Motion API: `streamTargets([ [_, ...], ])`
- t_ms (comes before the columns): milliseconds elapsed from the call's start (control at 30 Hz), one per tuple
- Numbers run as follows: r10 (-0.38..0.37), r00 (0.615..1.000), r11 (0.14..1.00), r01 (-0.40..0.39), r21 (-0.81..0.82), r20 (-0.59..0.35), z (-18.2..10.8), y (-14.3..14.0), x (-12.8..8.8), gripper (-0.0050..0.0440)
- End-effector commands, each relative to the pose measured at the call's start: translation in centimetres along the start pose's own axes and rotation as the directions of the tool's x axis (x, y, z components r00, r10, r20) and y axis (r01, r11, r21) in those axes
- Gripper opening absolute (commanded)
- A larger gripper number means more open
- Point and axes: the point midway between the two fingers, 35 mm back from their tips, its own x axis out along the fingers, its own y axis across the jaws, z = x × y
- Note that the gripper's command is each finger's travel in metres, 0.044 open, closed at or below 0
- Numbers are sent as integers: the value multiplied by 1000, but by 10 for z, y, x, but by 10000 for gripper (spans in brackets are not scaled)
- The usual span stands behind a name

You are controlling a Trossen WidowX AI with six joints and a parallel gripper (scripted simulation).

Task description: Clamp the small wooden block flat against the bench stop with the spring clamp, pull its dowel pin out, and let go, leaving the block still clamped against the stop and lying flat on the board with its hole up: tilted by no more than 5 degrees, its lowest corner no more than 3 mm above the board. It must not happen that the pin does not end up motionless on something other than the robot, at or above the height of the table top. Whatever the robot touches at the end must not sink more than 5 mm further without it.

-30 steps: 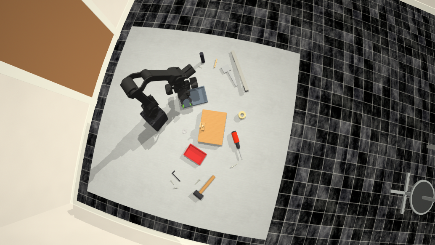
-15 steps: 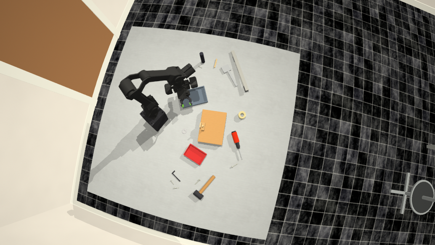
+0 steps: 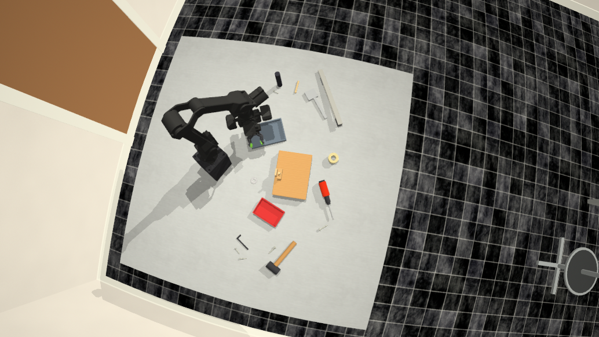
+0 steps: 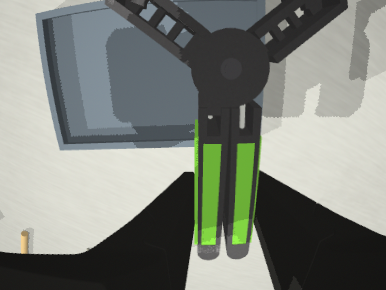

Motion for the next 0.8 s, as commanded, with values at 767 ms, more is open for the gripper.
streamTargets([
  [767,6,1000,1000,-6,-4,-3,1,-2,-19,0],
])
